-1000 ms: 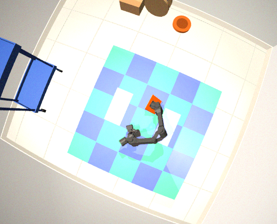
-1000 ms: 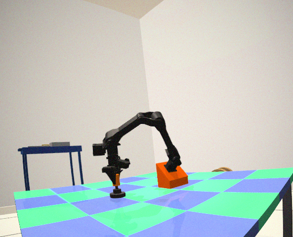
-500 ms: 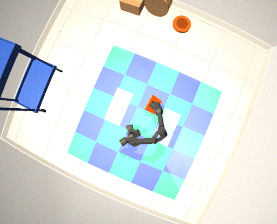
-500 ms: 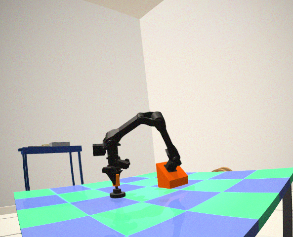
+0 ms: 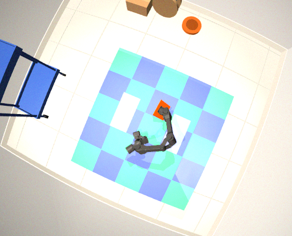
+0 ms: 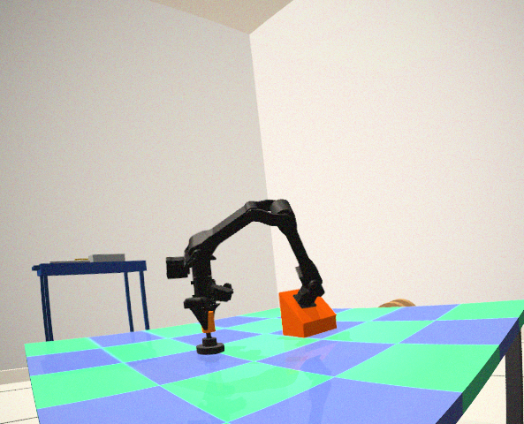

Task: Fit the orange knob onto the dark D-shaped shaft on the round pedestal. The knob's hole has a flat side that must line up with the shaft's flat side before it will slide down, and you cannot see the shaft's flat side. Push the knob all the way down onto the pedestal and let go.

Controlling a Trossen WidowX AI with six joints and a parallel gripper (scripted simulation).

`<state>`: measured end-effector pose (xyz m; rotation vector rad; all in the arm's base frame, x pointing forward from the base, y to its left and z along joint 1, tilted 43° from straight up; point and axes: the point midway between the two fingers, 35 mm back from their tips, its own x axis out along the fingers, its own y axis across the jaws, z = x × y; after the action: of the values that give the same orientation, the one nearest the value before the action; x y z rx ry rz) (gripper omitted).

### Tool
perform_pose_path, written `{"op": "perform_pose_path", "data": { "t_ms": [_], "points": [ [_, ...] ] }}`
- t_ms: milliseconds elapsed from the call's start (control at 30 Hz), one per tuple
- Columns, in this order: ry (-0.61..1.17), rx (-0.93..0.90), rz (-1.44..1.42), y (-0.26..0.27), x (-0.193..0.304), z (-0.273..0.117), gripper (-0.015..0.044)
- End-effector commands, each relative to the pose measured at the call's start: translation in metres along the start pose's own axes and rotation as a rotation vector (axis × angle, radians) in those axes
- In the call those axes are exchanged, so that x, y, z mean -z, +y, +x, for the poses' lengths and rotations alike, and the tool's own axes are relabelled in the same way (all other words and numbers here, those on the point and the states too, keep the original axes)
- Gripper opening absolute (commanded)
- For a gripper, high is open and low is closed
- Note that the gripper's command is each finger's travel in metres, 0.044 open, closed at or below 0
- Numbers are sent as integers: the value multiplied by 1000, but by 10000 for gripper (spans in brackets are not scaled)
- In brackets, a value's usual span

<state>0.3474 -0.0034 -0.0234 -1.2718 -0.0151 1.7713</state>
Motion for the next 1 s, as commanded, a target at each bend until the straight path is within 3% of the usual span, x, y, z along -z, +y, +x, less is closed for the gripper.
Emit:
{"op": "perform_pose_path", "data": {
  "t_ms": [0, 967],
  "points": [
    [5, 1, -98, -1, 1, -3, 0],
    [5, 1, -182, -2, 1, 2, 0]
  ]
}}
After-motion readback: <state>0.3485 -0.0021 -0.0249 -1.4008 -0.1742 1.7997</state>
